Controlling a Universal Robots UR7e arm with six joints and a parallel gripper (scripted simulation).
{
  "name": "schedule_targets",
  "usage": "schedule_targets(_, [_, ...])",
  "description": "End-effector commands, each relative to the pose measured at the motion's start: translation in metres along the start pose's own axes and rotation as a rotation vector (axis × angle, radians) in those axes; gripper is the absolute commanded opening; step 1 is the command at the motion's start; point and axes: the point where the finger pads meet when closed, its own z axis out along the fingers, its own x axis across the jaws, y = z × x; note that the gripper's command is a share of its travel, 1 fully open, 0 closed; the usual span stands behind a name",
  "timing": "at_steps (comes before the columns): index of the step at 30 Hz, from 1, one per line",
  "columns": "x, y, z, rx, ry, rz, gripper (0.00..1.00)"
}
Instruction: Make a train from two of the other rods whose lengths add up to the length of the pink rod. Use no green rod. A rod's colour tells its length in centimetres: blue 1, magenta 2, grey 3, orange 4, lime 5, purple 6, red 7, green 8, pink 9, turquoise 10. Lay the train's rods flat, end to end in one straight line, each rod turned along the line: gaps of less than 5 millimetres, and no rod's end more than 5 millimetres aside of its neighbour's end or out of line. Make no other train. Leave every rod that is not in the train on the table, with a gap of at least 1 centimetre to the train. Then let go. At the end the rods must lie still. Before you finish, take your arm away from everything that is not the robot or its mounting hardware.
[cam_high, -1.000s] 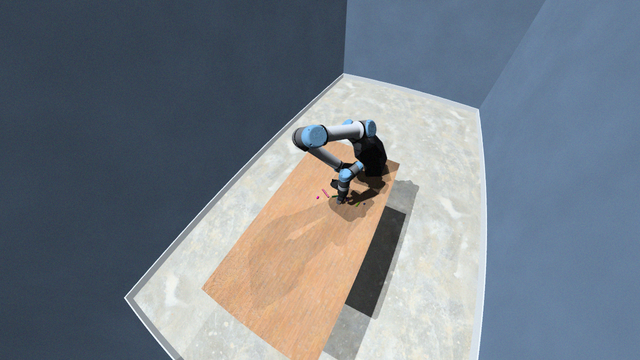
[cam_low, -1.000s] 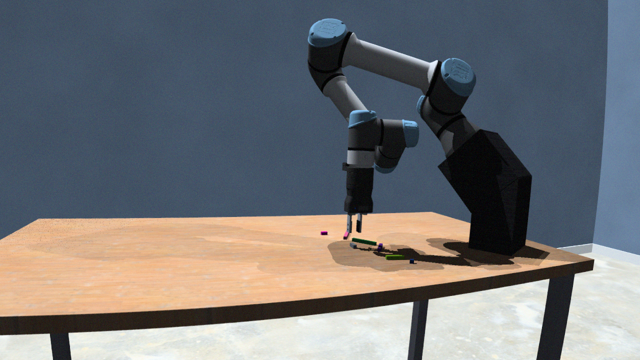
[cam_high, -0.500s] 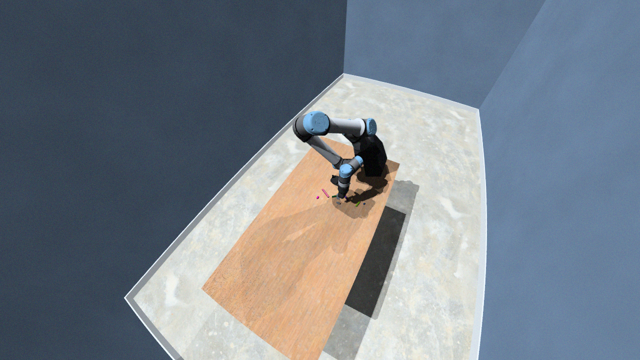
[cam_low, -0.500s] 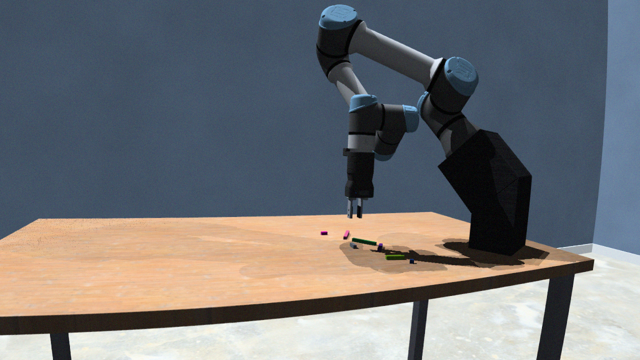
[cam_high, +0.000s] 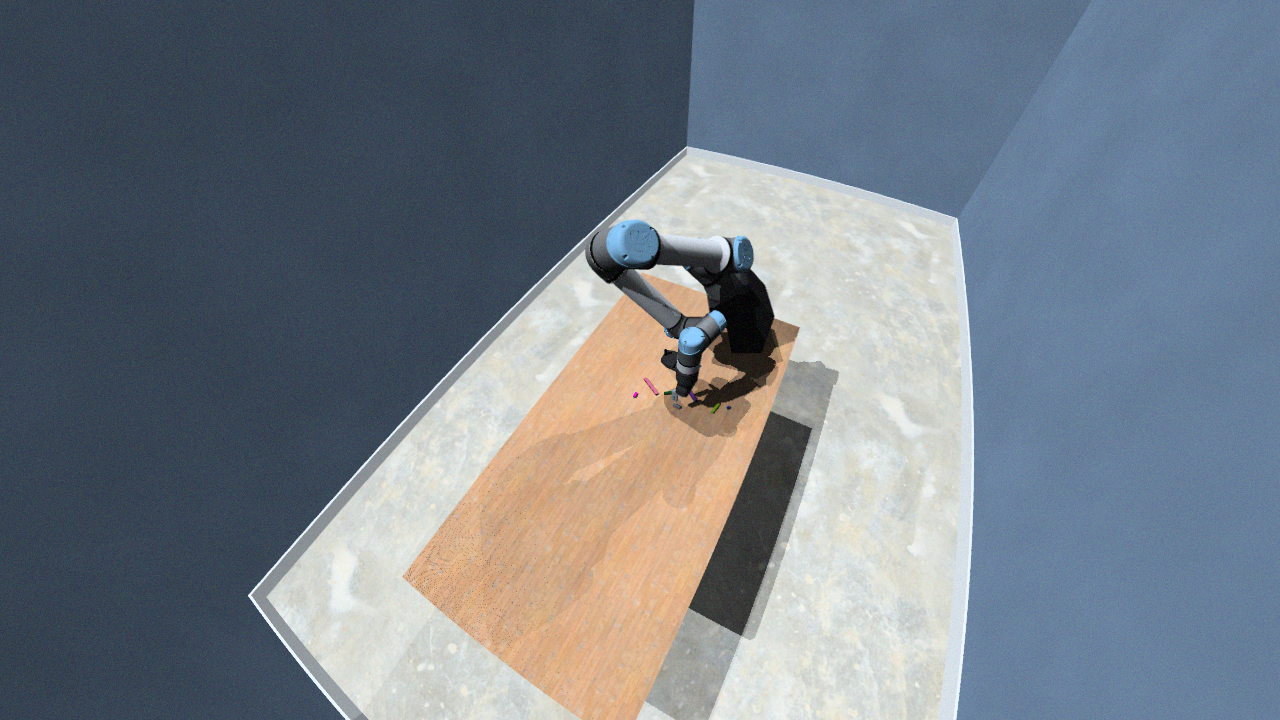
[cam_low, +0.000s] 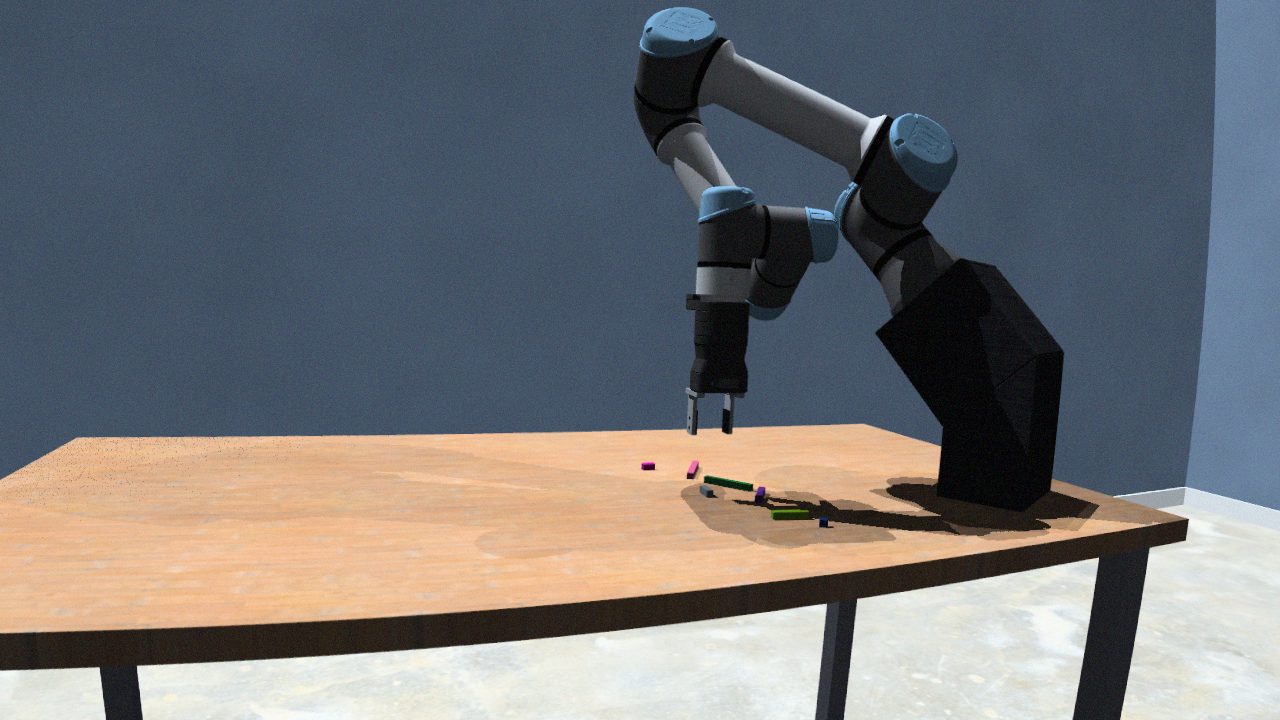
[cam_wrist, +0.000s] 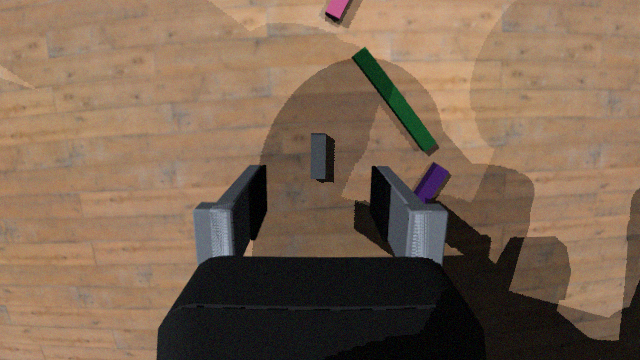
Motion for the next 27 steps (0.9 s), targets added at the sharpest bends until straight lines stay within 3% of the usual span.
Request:
schedule_targets(1, [0.000, 0.000, 0.000, 0.000, -0.001, 0.000, 1.00])
schedule_targets(11, [0.003, 0.001, 0.001, 0.000, -0.001, 0.021, 1.00])
schedule_targets(25, [0.058, 0.026, 0.017, -0.001, -0.001, 0.434, 1.00])
schedule_targets(27, [0.058, 0.026, 0.017, -0.001, -0.001, 0.434, 1.00])
